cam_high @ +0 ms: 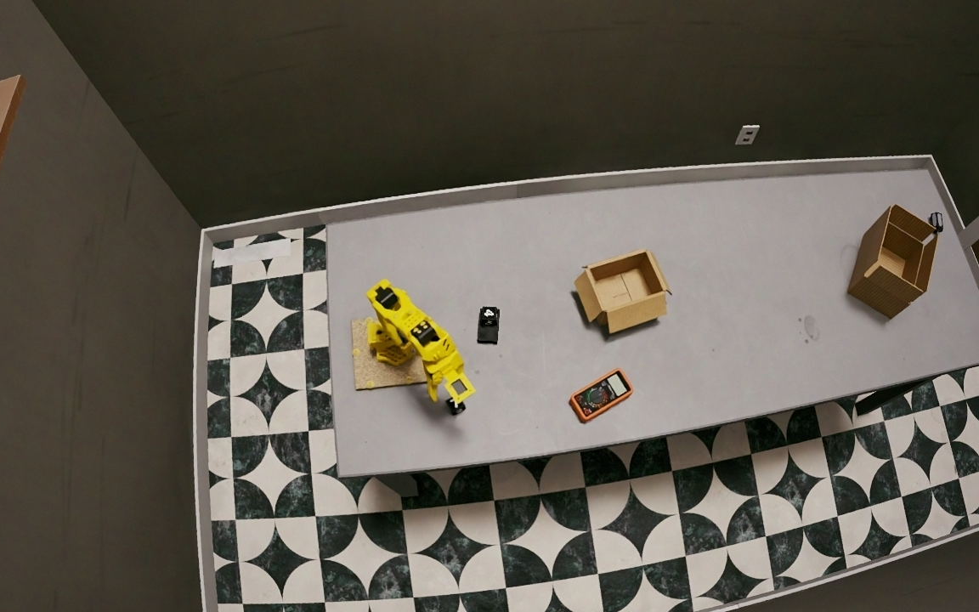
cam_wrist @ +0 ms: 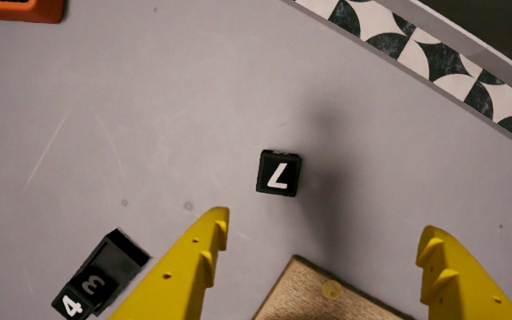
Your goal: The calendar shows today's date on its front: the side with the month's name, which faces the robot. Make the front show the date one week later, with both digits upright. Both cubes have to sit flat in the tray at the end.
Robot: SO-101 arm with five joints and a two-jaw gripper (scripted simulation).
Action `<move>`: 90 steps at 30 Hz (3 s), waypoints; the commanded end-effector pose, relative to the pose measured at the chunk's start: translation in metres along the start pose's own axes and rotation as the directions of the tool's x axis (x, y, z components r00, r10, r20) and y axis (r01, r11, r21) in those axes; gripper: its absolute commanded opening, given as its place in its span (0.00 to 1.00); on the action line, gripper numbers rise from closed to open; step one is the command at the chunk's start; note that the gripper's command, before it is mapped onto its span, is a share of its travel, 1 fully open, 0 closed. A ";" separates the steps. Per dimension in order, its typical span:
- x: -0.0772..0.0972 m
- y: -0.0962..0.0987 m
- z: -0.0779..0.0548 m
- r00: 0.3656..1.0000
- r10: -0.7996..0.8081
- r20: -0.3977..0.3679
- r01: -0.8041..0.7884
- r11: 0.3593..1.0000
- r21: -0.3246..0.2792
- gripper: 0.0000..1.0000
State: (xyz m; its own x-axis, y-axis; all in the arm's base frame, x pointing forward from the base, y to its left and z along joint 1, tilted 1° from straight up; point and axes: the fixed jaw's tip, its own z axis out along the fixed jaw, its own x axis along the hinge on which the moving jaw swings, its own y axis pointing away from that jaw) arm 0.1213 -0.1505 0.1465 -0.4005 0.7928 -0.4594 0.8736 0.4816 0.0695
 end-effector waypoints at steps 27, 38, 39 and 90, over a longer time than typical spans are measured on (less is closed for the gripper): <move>0.017 -0.009 0.013 0.639 -0.770 -0.005 0.770 0.639 0.009 0.35; 0.022 -0.013 0.018 0.370 -0.929 -0.010 0.929 0.370 0.008 0.35; 0.023 -0.013 0.018 0.343 -0.939 -0.010 0.939 0.343 0.008 0.35; 0.070 -0.023 0.070 0.059 -0.993 -0.098 0.906 0.095 -0.412 0.35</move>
State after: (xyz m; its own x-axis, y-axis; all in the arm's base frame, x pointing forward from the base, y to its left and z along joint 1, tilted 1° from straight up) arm 0.0975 -0.1362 0.0643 -0.9187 -0.3941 -0.0274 -0.3873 0.9121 -0.1340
